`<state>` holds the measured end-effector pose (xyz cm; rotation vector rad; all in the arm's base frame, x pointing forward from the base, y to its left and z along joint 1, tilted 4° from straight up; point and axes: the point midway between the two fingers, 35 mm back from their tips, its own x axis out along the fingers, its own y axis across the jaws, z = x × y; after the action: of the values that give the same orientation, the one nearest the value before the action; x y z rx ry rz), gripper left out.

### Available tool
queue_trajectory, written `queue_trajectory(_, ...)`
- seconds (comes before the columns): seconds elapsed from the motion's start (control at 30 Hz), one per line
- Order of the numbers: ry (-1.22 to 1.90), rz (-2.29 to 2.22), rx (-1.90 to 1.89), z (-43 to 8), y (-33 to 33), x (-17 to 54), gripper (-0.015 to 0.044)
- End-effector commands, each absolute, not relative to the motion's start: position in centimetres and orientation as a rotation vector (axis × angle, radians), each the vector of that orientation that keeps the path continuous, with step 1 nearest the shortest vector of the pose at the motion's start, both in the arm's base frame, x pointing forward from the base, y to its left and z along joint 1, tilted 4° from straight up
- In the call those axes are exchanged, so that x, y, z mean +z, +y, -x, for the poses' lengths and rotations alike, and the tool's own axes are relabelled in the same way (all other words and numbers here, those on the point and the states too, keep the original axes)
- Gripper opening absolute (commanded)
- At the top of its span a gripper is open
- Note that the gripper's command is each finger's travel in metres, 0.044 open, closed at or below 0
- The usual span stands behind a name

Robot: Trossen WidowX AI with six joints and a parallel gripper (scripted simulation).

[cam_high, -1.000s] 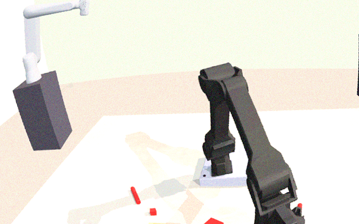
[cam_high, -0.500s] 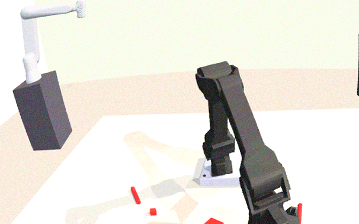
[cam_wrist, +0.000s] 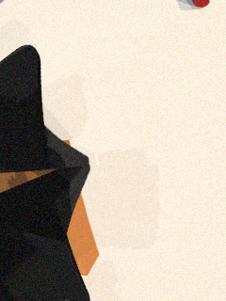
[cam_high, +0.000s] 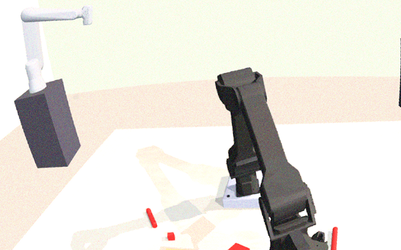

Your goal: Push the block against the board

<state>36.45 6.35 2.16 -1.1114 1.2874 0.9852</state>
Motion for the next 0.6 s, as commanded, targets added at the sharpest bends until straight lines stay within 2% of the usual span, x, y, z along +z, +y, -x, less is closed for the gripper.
queue_trajectory(0.0, 1.307, 1.109, 0.983, -36.1, 5.3, 1.8, 0.0000)
queue_trajectory(0.57, 1.306, 1.108, 0.984, -36.6, 6.8, 1.8, 0.0000)
